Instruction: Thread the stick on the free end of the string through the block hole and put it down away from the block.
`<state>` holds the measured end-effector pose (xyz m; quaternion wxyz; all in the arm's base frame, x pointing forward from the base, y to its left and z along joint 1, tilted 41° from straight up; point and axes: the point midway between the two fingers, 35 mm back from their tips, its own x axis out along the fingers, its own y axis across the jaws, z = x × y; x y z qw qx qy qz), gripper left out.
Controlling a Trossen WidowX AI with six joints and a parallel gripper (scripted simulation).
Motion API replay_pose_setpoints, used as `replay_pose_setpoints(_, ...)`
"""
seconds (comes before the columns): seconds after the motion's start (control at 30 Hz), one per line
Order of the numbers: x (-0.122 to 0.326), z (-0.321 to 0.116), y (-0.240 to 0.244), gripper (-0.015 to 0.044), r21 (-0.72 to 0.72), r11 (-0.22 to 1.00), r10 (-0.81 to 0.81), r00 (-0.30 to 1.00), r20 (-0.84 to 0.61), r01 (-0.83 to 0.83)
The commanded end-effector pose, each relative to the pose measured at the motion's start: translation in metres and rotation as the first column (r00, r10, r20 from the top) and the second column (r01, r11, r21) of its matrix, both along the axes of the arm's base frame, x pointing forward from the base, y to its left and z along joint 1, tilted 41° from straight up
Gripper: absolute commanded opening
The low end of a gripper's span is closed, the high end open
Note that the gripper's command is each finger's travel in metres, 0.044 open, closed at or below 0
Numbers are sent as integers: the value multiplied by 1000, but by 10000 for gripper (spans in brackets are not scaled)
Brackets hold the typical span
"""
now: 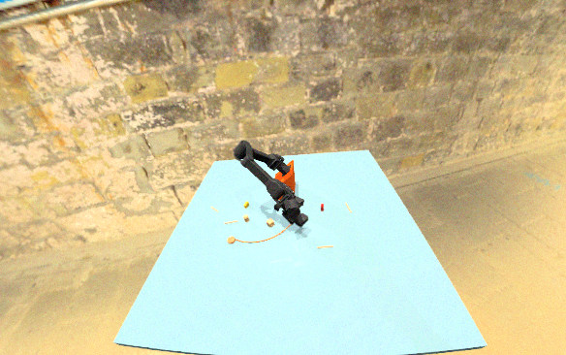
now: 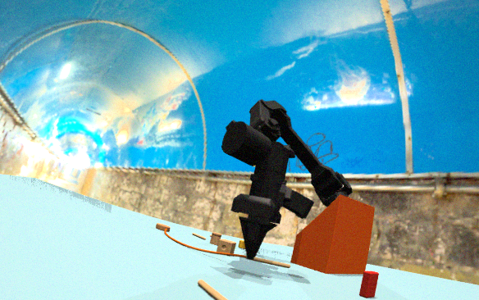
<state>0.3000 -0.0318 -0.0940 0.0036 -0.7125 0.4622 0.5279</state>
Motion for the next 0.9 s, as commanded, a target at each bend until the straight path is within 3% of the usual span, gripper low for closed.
replay_pose_setpoints(0.0, 2, 5, 6, 0, 6, 1000, 2, 1000, 9, -2)
replay_pose_setpoints(0.87, 1, 31, 28, 0, 7, 1000, 1, 1000, 9, -2)
